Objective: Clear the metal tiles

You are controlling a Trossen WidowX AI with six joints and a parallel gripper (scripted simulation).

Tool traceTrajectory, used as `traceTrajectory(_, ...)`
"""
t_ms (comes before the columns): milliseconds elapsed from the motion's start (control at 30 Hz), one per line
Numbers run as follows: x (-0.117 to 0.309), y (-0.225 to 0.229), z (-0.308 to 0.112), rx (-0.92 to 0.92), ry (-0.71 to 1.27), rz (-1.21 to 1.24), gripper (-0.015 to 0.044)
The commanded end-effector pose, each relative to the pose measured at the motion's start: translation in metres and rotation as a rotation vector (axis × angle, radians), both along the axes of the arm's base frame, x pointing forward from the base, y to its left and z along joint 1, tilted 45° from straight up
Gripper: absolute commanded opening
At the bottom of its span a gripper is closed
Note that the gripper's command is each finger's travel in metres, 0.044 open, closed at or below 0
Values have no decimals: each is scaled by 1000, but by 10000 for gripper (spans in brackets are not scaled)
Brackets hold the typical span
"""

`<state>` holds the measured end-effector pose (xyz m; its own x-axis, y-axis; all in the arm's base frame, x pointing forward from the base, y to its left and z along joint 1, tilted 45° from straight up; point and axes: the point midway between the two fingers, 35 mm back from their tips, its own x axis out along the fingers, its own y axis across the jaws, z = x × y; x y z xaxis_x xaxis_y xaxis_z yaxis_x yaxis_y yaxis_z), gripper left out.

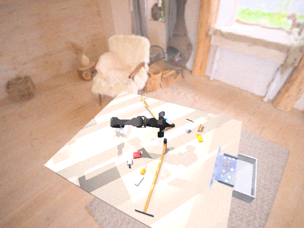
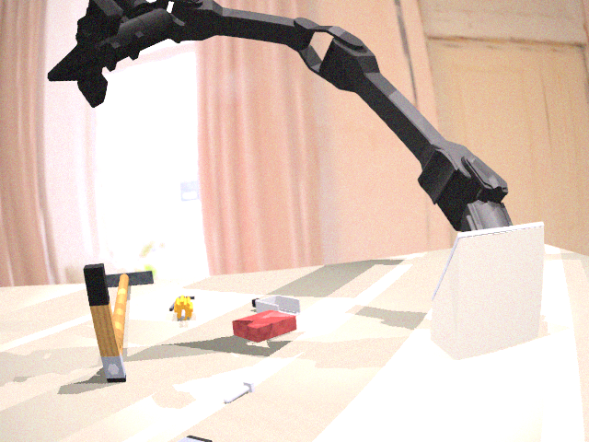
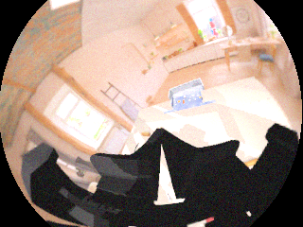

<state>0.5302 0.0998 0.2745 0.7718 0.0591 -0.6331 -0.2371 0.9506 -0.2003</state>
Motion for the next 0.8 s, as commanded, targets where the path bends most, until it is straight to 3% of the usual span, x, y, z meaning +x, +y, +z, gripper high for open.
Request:
traceTrajectory(0, -1, 4, -17, -9, 44, -19, 0)
traceTrajectory(767, -13, 19, -94, -89, 242, -112, 0)
